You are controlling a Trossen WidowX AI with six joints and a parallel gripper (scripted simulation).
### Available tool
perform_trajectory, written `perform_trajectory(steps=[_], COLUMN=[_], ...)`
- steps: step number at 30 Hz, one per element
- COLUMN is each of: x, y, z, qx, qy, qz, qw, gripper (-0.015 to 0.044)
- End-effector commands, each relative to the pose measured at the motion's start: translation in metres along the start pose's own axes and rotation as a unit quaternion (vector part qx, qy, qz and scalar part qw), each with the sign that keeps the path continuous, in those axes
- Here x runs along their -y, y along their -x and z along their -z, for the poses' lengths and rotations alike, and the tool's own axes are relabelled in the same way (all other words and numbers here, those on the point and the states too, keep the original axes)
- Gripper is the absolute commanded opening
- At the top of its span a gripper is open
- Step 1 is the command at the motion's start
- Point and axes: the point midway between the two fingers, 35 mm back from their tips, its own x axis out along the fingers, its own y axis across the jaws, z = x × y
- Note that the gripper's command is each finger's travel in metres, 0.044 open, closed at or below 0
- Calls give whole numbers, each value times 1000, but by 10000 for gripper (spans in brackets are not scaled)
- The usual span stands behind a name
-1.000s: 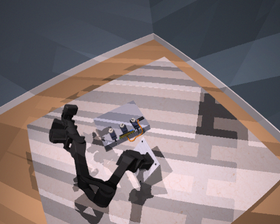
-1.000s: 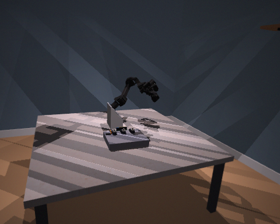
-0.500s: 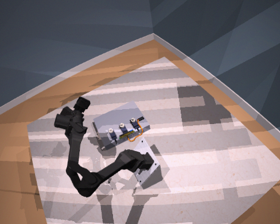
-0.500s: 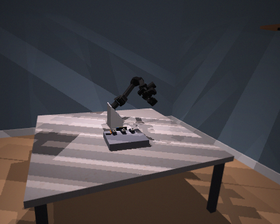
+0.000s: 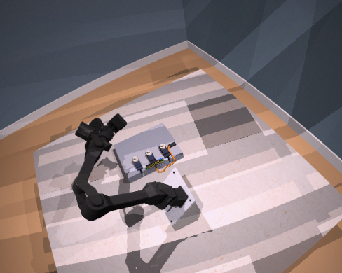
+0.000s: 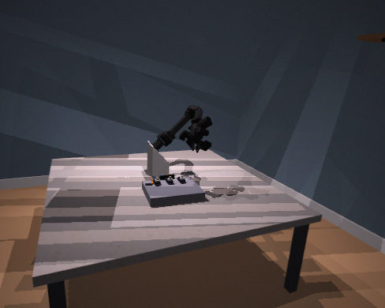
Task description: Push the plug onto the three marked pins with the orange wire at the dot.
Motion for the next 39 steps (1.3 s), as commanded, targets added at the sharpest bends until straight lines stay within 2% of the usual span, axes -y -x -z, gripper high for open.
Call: perform_trajectory(steps=[1, 11, 20, 39], x=[13, 45, 72, 121], y=[-15, -47, -68, -94], z=[10, 43, 76, 150], qx=[-42, -142, -224, -366], qy=[-46, -156, -262, -483], qz=[7, 28, 52, 110], qw=[998, 977, 937, 788], gripper=[115, 115, 115, 115])
